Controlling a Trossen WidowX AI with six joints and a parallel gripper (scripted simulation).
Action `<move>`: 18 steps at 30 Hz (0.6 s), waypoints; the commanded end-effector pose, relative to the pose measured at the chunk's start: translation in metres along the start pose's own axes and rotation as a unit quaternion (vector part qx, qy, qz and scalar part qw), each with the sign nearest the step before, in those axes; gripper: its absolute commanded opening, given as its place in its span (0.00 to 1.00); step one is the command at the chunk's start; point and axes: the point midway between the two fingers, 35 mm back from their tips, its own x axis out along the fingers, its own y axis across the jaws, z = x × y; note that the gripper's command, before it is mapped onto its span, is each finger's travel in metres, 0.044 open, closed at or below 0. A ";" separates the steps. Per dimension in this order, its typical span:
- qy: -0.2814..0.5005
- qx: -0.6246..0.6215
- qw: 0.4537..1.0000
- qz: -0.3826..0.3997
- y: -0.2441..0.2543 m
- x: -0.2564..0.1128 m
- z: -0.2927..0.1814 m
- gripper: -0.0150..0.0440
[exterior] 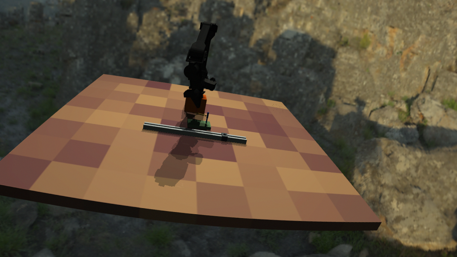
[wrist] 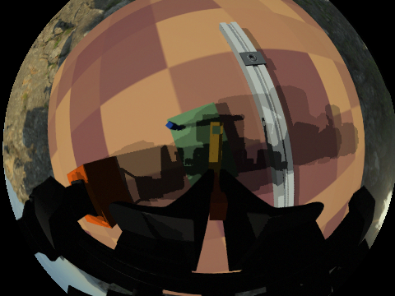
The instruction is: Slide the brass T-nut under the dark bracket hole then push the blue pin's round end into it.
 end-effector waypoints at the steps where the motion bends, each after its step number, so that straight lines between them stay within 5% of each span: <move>1: 0.001 0.000 1.000 -0.006 -0.003 -0.008 0.002 0.00; 18: 0.001 0.000 1.000 -0.006 0.000 -0.034 0.010 0.00</move>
